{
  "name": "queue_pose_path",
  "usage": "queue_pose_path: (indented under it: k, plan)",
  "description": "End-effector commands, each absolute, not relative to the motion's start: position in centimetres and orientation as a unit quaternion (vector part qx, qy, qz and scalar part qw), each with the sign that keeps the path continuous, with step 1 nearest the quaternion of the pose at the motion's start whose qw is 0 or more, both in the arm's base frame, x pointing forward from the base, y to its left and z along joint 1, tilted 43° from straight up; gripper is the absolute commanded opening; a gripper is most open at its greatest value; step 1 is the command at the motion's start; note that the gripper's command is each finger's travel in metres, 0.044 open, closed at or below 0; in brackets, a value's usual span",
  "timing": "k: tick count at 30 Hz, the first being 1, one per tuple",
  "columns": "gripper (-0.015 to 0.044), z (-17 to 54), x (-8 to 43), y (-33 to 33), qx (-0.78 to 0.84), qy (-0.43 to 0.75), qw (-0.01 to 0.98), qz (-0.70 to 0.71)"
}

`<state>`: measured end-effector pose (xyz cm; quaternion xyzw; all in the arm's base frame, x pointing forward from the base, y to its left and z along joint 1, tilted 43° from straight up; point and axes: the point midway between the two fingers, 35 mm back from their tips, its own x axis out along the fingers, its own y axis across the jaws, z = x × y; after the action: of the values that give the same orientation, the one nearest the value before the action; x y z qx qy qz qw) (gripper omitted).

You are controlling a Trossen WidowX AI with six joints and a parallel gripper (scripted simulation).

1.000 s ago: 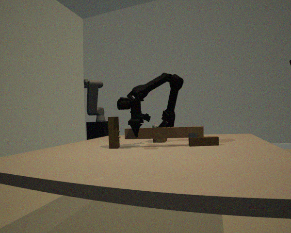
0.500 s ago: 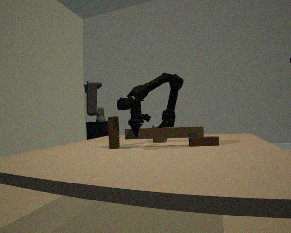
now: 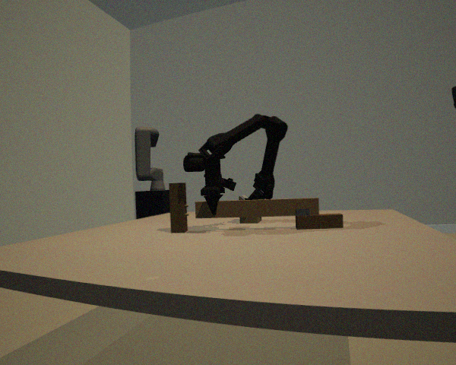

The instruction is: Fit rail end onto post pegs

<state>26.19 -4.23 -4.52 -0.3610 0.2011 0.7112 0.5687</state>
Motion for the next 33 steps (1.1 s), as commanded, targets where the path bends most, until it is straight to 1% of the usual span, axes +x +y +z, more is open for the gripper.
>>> queue_pose_path:
  k: [1, 33]
  plan:
    - [0.0, -4.55, 26.19, -4.36, -0.363, 0.202, 0.569, 0.71]
    - [0.0, -4.79, 26.51, -4.96, -0.363, 0.202, 0.569, 0.71]
